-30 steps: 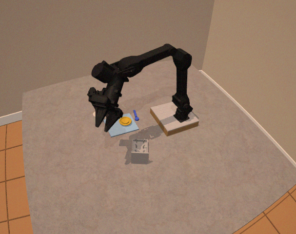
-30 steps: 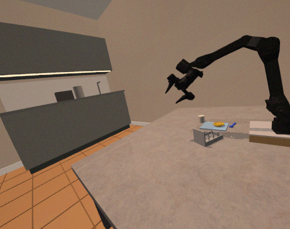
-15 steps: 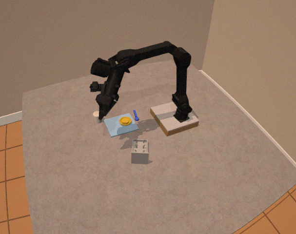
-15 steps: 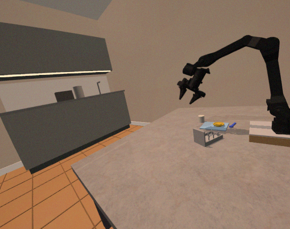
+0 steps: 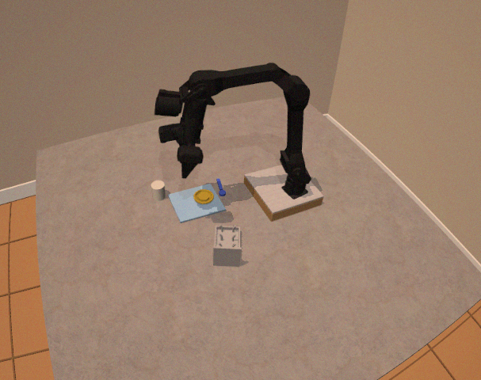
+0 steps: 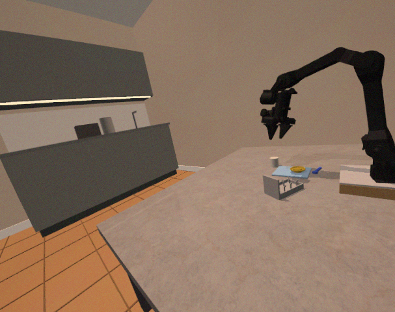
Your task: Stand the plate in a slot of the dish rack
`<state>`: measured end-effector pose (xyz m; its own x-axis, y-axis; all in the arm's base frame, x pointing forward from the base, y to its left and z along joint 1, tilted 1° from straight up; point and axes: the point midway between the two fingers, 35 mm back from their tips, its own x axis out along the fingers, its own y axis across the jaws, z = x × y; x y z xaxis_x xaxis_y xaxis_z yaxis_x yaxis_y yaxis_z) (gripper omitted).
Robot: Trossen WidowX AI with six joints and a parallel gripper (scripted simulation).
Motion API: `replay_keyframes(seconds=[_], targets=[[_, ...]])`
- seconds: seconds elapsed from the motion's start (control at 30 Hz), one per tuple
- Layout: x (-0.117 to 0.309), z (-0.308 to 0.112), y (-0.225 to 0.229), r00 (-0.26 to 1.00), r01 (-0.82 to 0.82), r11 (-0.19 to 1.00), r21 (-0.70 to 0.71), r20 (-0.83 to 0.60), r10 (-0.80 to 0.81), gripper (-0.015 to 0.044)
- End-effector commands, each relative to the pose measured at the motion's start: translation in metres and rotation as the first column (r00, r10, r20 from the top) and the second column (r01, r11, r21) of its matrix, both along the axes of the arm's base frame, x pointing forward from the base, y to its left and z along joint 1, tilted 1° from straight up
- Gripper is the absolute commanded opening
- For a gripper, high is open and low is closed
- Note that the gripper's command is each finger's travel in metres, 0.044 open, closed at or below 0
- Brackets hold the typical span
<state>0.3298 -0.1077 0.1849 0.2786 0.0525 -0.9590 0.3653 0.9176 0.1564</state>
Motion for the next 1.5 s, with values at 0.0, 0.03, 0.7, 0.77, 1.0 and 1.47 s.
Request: replay_keyframes(seconds=[0.0, 0.03, 0.7, 0.77, 1.0, 1.47], targets=[[-0.028, -0.001, -0.019, 0.99, -0.103, 0.993, -0.064, -0.102, 0.097, 0.04], [-0.035, -0.001, -0.022, 0.985, -0.127, 0.989, -0.072, -0.126, 0.118, 0.04], [-0.062, -0.07, -0.038, 0.937, -0.265, 0.96, -0.087, -0.259, 0.235, 0.04], [-0.063, -0.096, -0.036, 0.937, -0.266, 0.96, -0.086, -0.259, 0.236, 0.04], [-0.067, -0.114, -0.032, 0.936, -0.266, 0.96, -0.086, -0.26, 0.236, 0.04], [-0.066, -0.134, -0.033, 0.936, -0.266, 0.96, -0.086, -0.26, 0.236, 0.04]])
